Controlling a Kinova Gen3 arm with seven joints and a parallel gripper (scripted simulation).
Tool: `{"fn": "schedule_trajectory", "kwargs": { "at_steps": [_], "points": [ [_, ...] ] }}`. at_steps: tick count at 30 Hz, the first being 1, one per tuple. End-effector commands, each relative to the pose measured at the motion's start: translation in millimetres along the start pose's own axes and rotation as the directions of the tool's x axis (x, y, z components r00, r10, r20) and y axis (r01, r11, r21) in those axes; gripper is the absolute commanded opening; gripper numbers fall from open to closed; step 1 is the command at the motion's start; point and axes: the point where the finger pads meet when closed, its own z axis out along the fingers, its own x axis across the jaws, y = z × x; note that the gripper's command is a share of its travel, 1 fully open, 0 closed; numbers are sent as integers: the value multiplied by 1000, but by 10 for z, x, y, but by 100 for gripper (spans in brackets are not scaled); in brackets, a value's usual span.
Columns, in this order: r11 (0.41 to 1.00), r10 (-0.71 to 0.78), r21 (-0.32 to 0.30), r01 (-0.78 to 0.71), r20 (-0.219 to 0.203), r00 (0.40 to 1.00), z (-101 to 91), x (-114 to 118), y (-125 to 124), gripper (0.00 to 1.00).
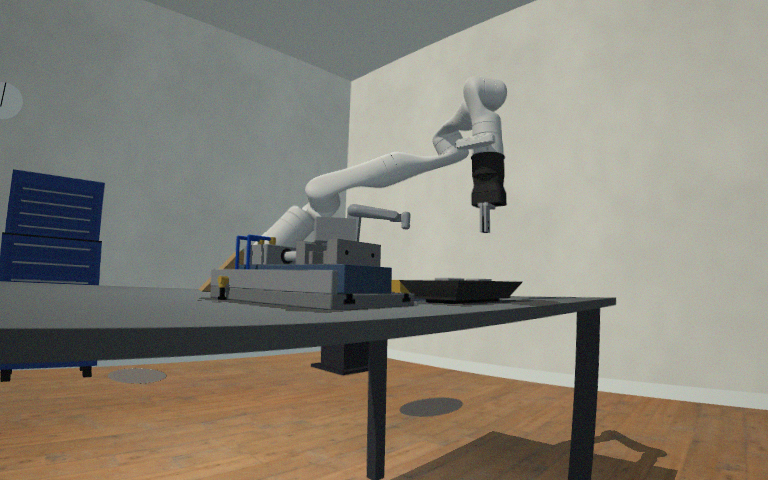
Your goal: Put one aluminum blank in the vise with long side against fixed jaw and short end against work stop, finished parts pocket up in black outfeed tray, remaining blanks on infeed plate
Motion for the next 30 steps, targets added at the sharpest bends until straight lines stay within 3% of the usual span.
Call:
{"fn": "schedule_trajectory", "kwargs": {
  "at_steps": [1, 7, 22, 26, 30],
  "points": [
    [1000, 8, 0, -8, 6, 1000, -147, -4, -9, 0],
    [1000, 8, 1, -8, 6, 1000, -264, -4, -10, 0],
    [1000, 9, 1, -9, 4, 1000, -323, 5, -33, 0],
    [1000, 10, 2, -10, 6, 1000, -335, 3, -156, 0],
    [1000, 12, 6, -12, 11, 1000, -377, 16, -644, 0]
  ]
}}
